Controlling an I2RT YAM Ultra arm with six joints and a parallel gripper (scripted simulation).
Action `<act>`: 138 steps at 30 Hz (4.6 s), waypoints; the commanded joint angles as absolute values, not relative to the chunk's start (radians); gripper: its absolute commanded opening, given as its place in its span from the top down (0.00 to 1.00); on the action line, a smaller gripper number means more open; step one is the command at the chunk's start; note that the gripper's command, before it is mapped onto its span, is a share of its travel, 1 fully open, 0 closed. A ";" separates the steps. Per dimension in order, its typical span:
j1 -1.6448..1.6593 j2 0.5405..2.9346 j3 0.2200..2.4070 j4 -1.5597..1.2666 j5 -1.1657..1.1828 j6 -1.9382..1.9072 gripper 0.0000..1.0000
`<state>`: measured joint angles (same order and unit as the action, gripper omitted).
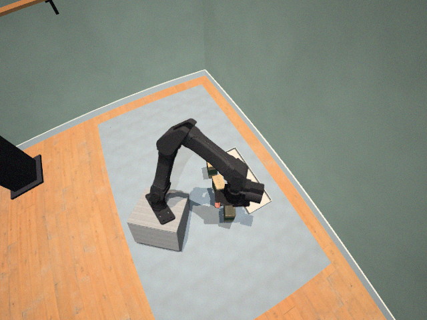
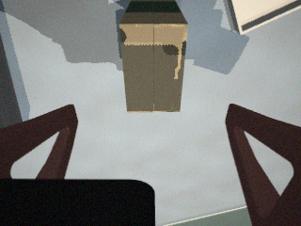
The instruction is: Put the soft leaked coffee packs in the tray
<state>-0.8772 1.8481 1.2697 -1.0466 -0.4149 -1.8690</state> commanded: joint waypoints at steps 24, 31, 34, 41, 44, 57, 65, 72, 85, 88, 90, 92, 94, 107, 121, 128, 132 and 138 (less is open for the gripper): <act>-0.894 1.865 1.297 -1.045 -0.434 -1.880 0.22; -0.861 1.873 1.226 -0.993 -0.434 -1.857 0.22; -0.856 1.876 1.215 -0.976 -0.434 -1.851 0.22; -0.824 1.906 1.159 -0.876 -0.436 -1.817 0.22; -0.838 1.909 1.189 -0.870 -0.436 -1.815 0.22; -0.838 1.886 1.189 -0.891 -0.436 -1.816 0.22; -0.838 1.886 1.189 -0.891 -0.436 -1.816 0.22; -0.838 1.886 1.189 -0.891 -0.436 -1.816 0.22; -0.825 1.881 1.196 -0.893 -0.437 -1.811 0.22; -0.822 1.879 1.198 -0.893 -0.437 -1.811 0.22; -0.822 1.879 1.198 -0.893 -0.437 -1.812 0.22; -0.822 1.879 1.198 -0.893 -0.437 -1.812 0.22; -0.822 1.879 1.198 -0.893 -0.437 -1.812 0.22; -0.809 1.918 1.142 -0.839 -0.436 -1.800 0.22; -0.775 1.964 1.092 -0.728 -0.437 -1.762 0.22; -0.765 1.983 1.077 -0.685 -0.437 -1.747 0.22; -0.763 1.987 1.077 -0.678 -0.437 -1.744 0.22; -0.763 1.987 1.076 -0.693 -0.437 -1.745 0.22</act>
<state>-0.7666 1.9717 1.0939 -0.6880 -0.4225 -1.7515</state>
